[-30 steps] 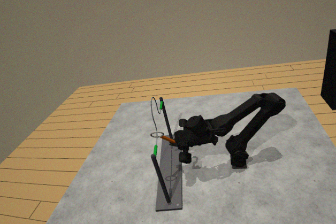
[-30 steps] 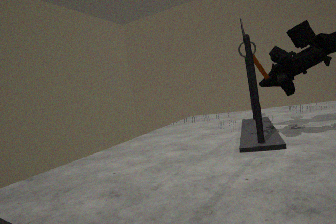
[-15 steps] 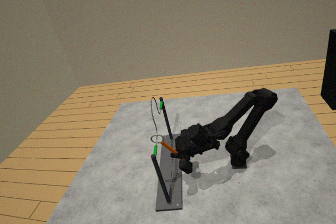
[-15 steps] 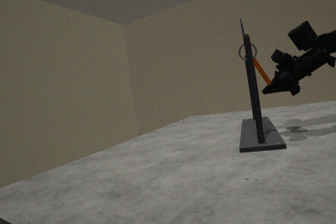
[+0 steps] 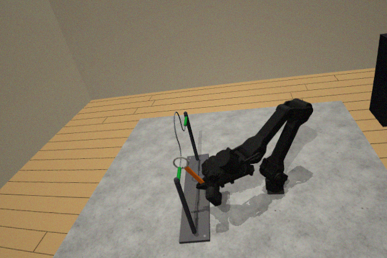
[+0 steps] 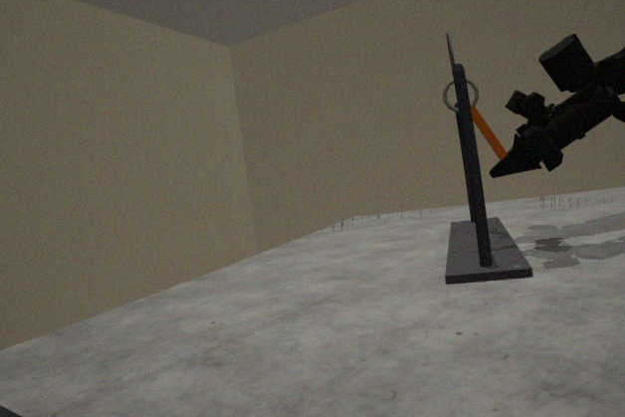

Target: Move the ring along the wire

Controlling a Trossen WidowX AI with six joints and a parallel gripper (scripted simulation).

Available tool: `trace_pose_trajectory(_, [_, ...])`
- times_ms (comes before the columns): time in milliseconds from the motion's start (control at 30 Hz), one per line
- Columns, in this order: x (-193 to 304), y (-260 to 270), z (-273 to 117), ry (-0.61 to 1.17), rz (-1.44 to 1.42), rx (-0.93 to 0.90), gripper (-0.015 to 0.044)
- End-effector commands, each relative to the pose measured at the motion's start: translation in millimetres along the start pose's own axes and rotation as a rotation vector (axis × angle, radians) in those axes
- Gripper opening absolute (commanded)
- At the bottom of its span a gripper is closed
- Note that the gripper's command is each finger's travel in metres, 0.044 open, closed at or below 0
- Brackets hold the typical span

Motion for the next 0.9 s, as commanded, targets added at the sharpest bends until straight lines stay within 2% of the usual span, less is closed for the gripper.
trace_pose_trajectory(0, [-4.1,6.1,-0.3,-0.002,0.022,-0.004,-0.015])
trace_pose_trajectory(867, [-8.6,34.8,-4.0,-0.005,0.044,-0.008,-0.015])
Point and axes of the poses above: the point midway between the two fingers, 35 mm back from their tips, its own z axis out along the fingers, its own y axis across the jaws, x = y × z, the point moved 7 cm from there along -z, back along the fingers, and after that the axes turned 8 degrees about -z, right-handed, at the moved point
